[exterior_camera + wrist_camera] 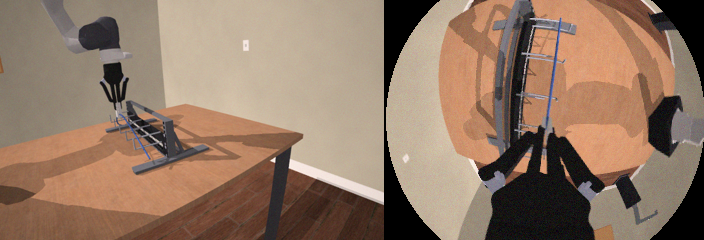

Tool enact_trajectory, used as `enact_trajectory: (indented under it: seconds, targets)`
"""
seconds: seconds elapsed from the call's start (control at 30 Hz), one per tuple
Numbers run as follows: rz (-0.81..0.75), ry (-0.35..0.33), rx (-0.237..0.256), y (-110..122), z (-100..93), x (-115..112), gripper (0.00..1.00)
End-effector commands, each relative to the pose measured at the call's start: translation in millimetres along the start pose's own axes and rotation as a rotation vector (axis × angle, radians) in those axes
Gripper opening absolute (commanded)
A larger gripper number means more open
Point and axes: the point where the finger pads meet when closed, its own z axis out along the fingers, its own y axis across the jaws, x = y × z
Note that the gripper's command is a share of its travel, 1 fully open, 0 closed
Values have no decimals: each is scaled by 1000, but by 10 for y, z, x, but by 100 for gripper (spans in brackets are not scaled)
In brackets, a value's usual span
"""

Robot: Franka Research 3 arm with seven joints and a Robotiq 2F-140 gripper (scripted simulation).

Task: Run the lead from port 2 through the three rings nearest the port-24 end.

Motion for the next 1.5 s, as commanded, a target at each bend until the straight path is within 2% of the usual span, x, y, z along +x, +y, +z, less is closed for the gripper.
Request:
enact_trajectory:
  seconds: [0.0,0.47,1.47]
  targets:
    - [-2,0,-1,1,9,10,0]
    - [-2,0,-1,1,76,10,0]
    - [-2,0,-1,1,362,10,0]
